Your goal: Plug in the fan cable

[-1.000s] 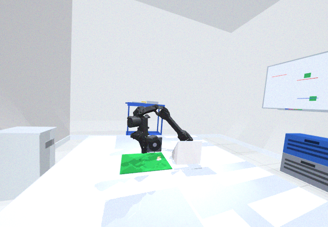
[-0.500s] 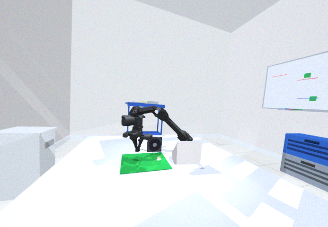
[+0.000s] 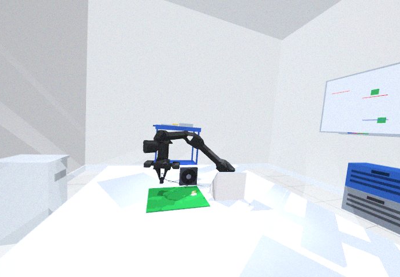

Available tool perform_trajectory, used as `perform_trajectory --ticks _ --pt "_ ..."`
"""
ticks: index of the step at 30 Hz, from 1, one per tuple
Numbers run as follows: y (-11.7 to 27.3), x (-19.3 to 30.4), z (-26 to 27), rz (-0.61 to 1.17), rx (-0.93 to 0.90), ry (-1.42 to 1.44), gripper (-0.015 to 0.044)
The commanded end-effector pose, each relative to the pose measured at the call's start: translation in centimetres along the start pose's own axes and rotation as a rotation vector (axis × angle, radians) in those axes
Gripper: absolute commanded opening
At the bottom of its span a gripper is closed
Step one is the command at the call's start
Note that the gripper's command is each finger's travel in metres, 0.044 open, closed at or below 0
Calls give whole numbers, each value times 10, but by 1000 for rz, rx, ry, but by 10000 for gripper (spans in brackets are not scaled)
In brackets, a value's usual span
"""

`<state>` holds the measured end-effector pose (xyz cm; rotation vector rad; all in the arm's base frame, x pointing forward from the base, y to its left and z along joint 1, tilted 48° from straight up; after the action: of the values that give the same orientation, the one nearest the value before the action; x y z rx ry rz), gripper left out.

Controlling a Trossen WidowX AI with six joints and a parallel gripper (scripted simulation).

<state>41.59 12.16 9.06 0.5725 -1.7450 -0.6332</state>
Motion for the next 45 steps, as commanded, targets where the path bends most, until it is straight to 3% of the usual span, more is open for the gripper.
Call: perform_trajectory --ticks 1,45 --pt "0 2 -3 4 4 26 0" --pt "-52 37 -9 -532 -316 57 0"
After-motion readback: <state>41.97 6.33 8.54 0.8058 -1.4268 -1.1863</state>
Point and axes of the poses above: the point midway between the two fingers, 35 mm back from their tips, its own y axis back along the fingers, its own z axis across the jaws, x = y × z, the point moved 7 cm from there along y, back along the fingers, and after that the axes turned 7 degrees about -y, right-handed, at the moved point
